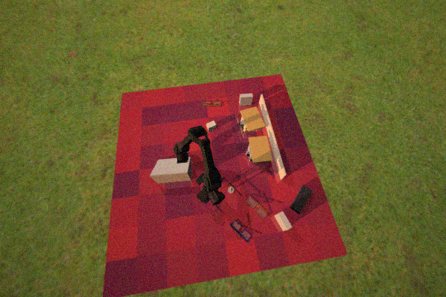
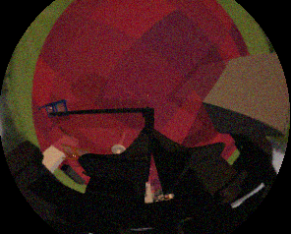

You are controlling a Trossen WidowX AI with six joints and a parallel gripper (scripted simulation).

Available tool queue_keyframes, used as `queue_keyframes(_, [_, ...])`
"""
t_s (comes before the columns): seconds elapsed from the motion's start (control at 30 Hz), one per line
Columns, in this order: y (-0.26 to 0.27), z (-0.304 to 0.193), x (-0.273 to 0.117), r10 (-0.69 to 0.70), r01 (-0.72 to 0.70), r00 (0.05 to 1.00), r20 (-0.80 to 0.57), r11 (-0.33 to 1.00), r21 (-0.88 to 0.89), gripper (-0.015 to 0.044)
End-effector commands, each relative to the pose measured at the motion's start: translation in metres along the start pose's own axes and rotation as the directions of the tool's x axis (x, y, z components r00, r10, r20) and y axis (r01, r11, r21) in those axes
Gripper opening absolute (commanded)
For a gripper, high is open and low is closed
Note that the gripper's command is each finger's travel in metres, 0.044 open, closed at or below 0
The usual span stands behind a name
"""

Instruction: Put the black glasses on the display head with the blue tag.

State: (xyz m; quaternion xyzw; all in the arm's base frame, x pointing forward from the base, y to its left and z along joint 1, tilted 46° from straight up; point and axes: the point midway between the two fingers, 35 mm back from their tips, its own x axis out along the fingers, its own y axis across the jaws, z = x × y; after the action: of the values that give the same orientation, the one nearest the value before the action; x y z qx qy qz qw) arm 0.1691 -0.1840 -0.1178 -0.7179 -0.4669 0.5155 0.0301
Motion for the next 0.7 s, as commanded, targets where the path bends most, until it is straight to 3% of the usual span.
queue_keyframes(0.0, [0.000, 0.000, 0.000, -0.001, 0.001, 1.000, 0.002, 1.000, 0.001, 0.0000])
queue_keyframes(0.5, [0.000, -0.009, 0.000, -0.001, 0.001, 1.000, 0.001, 1.000, 0.001, 0.0000])
queue_keyframes(0.67, [0.001, -0.010, -0.017, -0.001, 0.001, 1.000, 0.002, 1.000, 0.001, 0.0000])
